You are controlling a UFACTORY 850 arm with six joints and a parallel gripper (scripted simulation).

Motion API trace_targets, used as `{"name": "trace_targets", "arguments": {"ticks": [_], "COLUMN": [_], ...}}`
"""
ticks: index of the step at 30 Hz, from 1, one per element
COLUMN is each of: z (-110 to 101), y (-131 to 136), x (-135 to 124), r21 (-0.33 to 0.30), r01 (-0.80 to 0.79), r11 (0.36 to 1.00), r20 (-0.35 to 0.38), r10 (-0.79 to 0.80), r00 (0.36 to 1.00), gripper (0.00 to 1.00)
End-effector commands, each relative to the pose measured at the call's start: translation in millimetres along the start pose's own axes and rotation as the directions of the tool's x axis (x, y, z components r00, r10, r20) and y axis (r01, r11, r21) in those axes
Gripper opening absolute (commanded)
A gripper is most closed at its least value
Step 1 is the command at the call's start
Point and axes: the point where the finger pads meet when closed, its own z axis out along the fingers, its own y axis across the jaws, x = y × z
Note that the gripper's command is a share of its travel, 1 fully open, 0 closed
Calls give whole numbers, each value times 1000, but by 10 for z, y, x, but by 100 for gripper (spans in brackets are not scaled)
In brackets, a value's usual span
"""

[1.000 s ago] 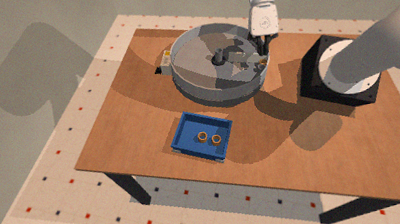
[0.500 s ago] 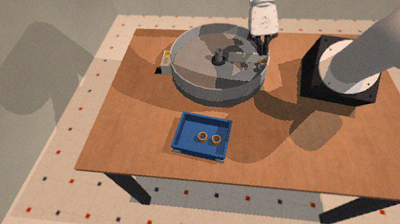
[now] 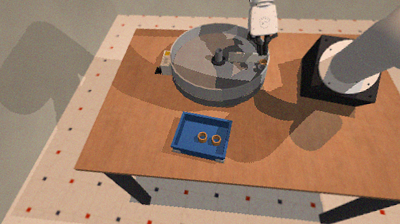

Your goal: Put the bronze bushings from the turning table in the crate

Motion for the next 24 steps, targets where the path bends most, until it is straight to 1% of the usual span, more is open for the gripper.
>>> {"name": "trace_targets", "arguments": {"ticks": [1, 7, 13, 24], "z": [-6, 7, 169, 171], "y": [-4, -4, -5, -5], "x": [1, 13, 150, 152], "r21": [0, 0, 0, 0], "r01": [1, 1, 1, 1], "r11": [1000, 1000, 1000, 1000], "r20": [-1, -1, -1, -1], "r10": [-1, -1, -1, -1], "r00": [1000, 1000, 1000, 1000], "gripper": [10, 10, 10, 10]}}
